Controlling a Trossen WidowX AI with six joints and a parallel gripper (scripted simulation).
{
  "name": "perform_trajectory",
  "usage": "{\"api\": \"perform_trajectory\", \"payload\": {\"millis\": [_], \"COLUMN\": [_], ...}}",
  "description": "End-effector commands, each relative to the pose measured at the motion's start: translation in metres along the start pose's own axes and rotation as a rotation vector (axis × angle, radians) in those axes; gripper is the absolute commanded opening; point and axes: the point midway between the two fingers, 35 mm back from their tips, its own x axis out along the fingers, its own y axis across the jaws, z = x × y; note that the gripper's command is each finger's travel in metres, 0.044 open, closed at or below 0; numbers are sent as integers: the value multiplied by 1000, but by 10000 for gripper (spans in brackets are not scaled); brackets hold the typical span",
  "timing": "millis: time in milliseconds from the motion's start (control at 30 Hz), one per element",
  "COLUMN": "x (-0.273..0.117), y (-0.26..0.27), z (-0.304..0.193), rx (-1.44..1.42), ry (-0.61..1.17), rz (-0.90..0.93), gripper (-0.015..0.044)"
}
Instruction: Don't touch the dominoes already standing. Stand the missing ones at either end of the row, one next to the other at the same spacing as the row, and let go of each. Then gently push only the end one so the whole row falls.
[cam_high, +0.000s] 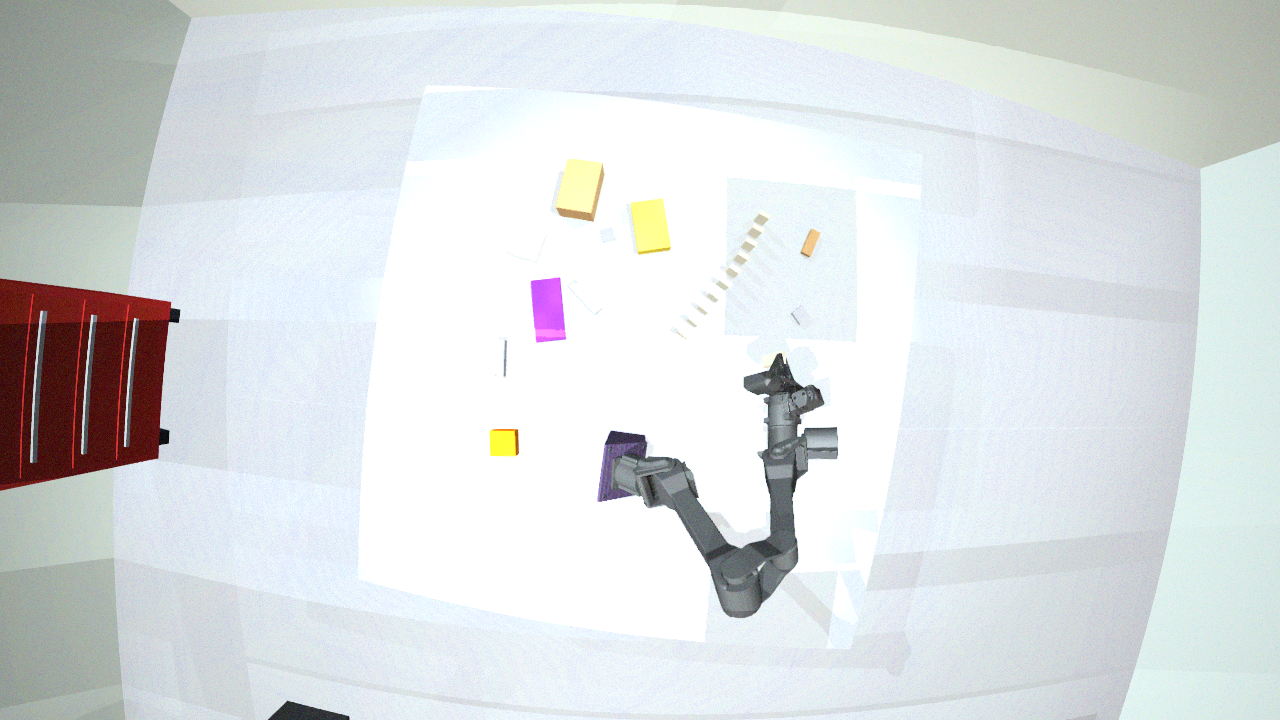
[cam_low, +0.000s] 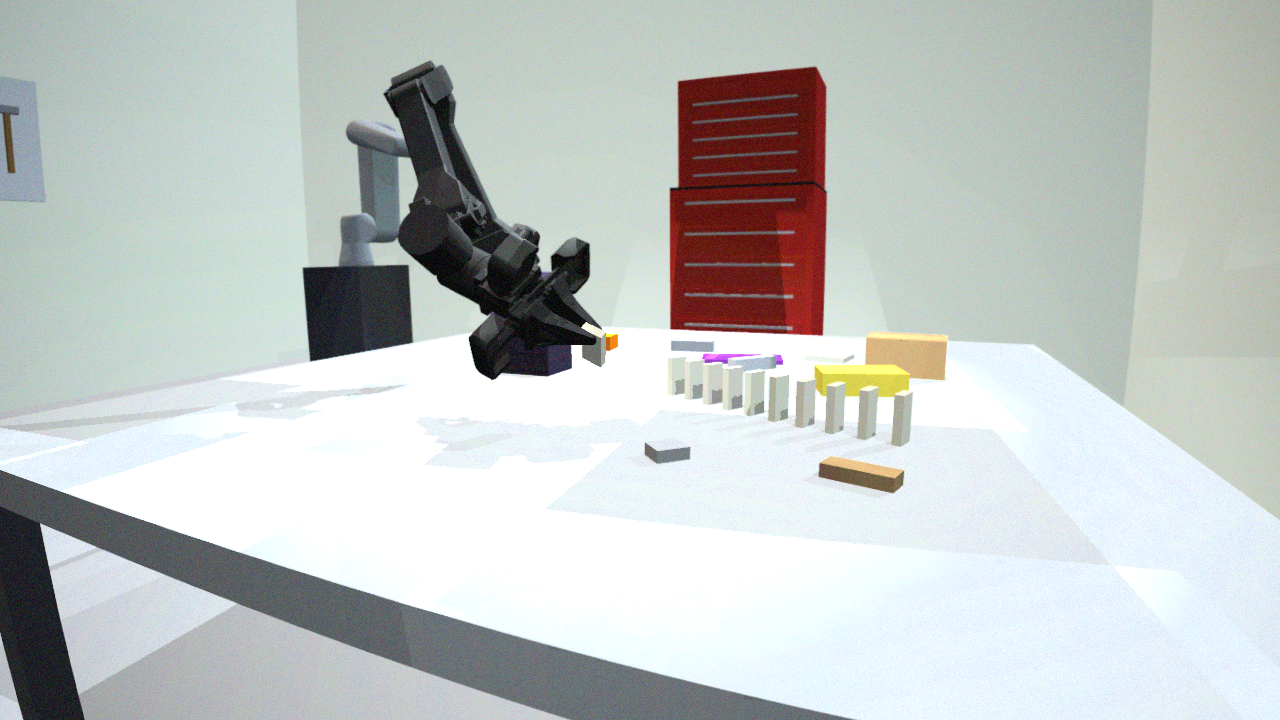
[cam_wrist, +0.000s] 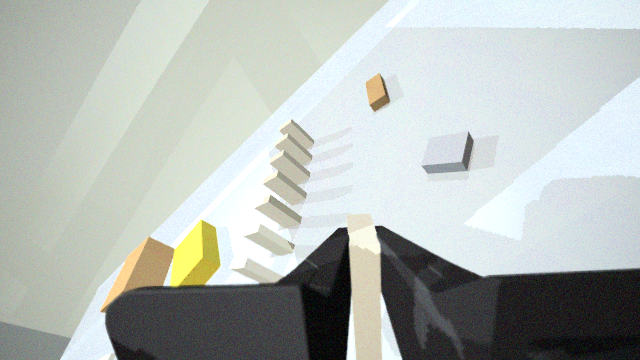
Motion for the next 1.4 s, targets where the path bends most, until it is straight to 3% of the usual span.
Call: {"api": "perform_trajectory", "payload": {"millis": [0,700,967,1367], "x": [-10,-70,-90,-90], "y": [-1,16,34,34], "z": [3,-2,-14,-14], "rx": [-61,-466,-638,-642], "ry": [-79,-354,-392,-393], "rz": [12,68,102,103], "gripper": [30,30,30,30]}}
